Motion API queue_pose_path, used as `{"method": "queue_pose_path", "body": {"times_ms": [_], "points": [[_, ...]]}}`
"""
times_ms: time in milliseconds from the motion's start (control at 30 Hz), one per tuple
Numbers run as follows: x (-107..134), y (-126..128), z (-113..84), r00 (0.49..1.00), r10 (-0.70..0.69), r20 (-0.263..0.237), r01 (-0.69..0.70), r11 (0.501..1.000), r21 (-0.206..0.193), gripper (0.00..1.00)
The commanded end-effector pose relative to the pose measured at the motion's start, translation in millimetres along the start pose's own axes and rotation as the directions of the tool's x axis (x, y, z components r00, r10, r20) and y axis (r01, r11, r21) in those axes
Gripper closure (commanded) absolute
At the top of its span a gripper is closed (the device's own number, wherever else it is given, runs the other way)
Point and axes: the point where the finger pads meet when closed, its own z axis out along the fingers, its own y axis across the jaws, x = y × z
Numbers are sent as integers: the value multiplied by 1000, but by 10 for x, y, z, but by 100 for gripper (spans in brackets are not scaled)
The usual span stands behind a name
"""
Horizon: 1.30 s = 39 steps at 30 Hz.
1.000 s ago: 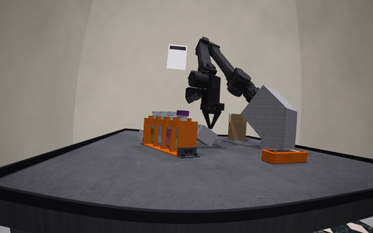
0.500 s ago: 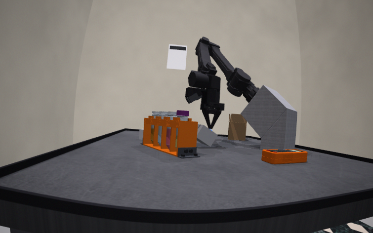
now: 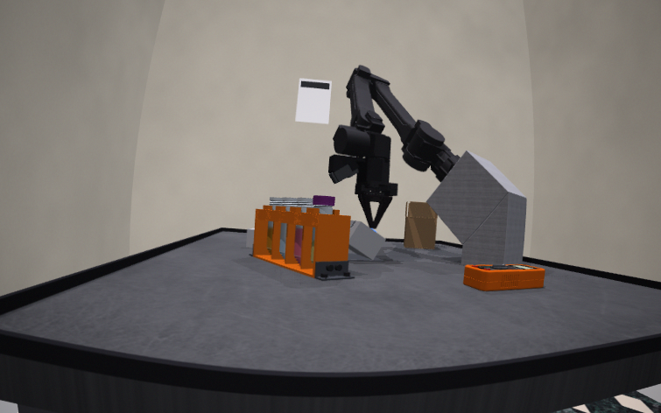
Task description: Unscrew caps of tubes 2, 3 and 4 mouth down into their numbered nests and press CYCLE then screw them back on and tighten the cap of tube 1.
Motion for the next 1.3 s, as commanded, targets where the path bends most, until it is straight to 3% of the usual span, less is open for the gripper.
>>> {"method": "queue_pose_path", "body": {"times_ms": [0, 133, 167, 1267], "points": [[38, -6, 59, 1000, 1, -14, -1, 1000, 3, 100], [-36, 6, 15, 1000, 11, 3, -11, 1000, -2, 100], [48, -6, 68, 1000, 0, -15, 0, 1000, 2, 100], [42, -5, 75, 1000, 1, -14, -1, 1000, 2, 100]]}}
